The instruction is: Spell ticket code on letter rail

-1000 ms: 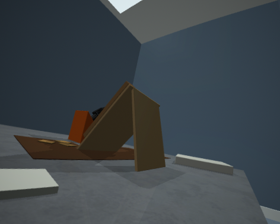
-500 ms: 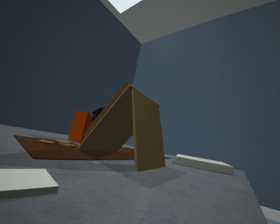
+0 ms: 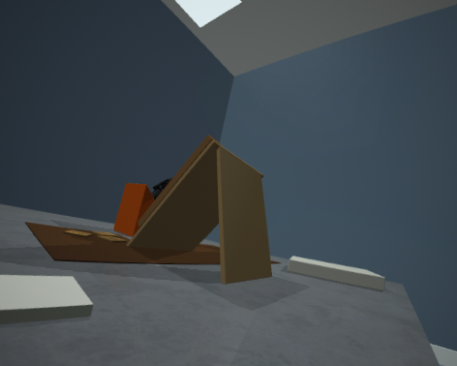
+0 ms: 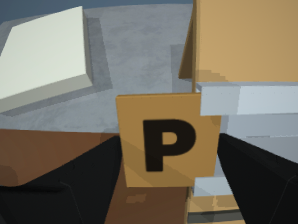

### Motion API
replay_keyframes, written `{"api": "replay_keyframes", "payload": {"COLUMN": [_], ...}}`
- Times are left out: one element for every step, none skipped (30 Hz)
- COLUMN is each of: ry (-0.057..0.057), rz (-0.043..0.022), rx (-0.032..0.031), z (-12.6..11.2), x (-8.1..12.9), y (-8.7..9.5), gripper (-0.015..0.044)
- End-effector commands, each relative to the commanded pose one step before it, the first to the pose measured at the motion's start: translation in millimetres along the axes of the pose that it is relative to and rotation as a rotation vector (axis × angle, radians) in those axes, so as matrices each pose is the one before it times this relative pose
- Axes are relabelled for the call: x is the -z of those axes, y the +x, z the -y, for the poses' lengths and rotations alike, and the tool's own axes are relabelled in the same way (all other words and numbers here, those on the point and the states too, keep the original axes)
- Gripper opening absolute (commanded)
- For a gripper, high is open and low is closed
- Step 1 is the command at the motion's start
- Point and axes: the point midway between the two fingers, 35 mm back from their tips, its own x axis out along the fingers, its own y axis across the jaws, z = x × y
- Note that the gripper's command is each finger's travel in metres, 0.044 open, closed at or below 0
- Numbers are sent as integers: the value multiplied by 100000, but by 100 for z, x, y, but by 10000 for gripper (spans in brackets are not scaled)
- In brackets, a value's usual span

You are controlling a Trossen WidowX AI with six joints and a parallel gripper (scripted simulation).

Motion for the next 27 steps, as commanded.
{"api": "replay_keyframes", "payload": {"ry": [-3, -2, -2, -2, -2, -2, -2, -2, -2, -2, -2, -2, -2, -2, -2, -2, -2, -2, -2, -2, -2, -2, -2, -2, -2, -2, -2], "rz": [-836, 0, 0, 0, 0, 0, 0, 0, 0, 0, 0, 0, 0, 0, 0, 0, 0, 0, 0, 0, 0, 0, 0, 0, 0, 0, 0], "rx": [-12, 2, 2, 2, 2, 2, 2, 2, 2, 2, 2, 2, 2, 2, 2, 2, 2, 2, 2, 2, 2, 2, 2, 2, 2, 2, 2], "z": [404, 51, 51, 51, 51, 51, 51, 51, 51, 51, 51, 51, 51, 51, 51, 51, 51, 51, 51, 51, 51, 51, 51, 51, 51, 51, 51], "x": [266, -1, -1, -1, -1, -1, -1, -1, -1, -1, -1, -1, -1, -1, -1, -1, -1, -1, -1, -1, -1, -1, -1, -1, -1, -1, -1], "y": [82, -1, -1, -1, -1, -1, -1, -1, -1, -1, -1, -1, -1, -1, -1, -1, -1, -1, -1, -1, -1, -1, -1, -1, -1, -1, -1], "gripper": [0, 0, 0, 0, 0, 0, 0, 0, 0, 0, 0, 0, 0, 0, 0, 0, 0, 0, 0, 0, 0, 0, 0, 0, 0, 0, 0]}}
